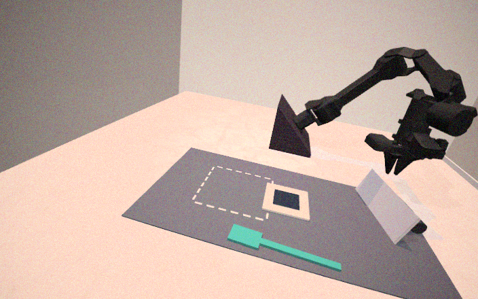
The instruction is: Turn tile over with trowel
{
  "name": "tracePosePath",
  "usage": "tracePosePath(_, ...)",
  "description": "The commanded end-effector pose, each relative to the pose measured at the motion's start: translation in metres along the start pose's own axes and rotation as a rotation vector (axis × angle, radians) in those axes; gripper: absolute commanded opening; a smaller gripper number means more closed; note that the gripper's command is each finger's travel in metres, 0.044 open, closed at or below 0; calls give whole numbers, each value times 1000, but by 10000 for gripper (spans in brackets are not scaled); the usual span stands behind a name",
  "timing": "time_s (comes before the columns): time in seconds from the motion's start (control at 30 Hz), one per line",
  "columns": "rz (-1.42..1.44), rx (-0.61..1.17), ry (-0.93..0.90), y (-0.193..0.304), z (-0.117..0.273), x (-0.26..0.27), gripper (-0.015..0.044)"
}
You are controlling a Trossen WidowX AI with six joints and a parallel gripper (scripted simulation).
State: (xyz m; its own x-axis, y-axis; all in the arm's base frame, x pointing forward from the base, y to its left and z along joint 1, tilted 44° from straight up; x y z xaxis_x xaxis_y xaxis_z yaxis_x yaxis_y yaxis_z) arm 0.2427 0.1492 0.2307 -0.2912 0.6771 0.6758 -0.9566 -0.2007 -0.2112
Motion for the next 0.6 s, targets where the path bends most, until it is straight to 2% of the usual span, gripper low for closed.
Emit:
tracePosePath(0.0,-1,2,4,0,-4,-7,100)
tracePosePath(0.57,-1,4,7,1,-11,-34,100)
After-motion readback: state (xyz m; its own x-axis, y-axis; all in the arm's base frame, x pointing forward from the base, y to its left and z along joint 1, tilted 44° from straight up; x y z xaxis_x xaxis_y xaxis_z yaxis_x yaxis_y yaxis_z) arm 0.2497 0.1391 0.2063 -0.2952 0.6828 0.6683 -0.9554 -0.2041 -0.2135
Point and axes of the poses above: the point midway between the two fingers, 35 mm back from their tips, its own z axis back along the fingers, its own x axis across the jaws, y = z × x, the point moved 3 cm from there along z, back along the fingers, and after that the axes turned 3 degrees about z, right-handed, at the moved point
